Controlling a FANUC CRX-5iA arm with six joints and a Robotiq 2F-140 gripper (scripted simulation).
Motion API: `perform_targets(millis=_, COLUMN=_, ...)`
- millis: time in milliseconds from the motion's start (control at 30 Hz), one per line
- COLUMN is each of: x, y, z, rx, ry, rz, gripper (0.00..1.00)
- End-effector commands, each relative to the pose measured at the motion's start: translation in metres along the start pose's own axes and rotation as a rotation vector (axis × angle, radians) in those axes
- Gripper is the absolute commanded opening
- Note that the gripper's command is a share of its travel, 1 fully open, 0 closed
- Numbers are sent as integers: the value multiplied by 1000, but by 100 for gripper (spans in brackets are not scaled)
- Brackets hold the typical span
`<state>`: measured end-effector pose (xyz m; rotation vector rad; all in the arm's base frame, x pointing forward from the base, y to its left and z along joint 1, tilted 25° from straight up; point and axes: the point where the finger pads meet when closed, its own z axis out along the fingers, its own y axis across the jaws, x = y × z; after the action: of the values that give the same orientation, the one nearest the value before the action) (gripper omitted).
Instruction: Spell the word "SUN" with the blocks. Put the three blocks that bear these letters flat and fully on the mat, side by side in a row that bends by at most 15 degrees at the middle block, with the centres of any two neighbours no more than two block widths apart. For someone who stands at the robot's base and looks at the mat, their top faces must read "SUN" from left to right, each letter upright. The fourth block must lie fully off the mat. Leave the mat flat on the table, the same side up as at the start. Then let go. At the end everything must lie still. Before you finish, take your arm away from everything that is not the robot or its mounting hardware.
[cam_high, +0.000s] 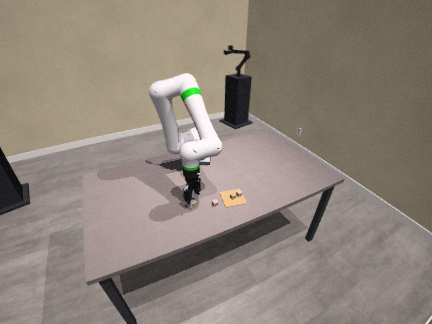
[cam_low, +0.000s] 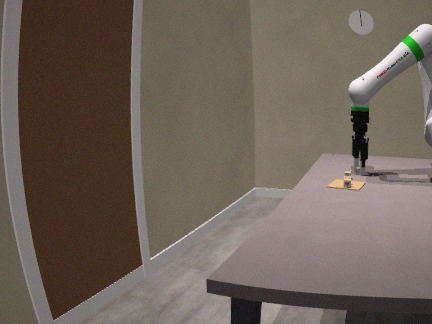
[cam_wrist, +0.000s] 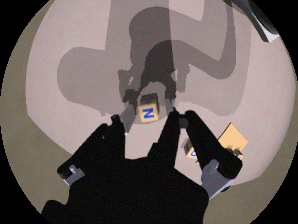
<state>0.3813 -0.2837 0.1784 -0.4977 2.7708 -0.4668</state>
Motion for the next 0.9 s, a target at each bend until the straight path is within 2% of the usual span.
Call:
perform_targets(millis=0, x=0, y=0, z=0, rx=0, ry=0, rz=0, gripper=40)
perform_targets(millis=233, x=0, y=0, z=0, rx=0, ry=0, rz=0, gripper=40)
perform_targets(millis=267, x=0, y=0, z=0, rx=0, ry=0, rz=0, gripper=28)
perform_targets(millis=800, x=0, y=0, z=0, rx=0, ry=0, rz=0, gripper=28)
perform_targets(millis=833, x=0, y=0, z=0, rx=0, ry=0, rz=0, gripper=16)
perform_targets(millis=867, x=0, y=0, z=0, rx=0, ry=0, rz=0, gripper=16)
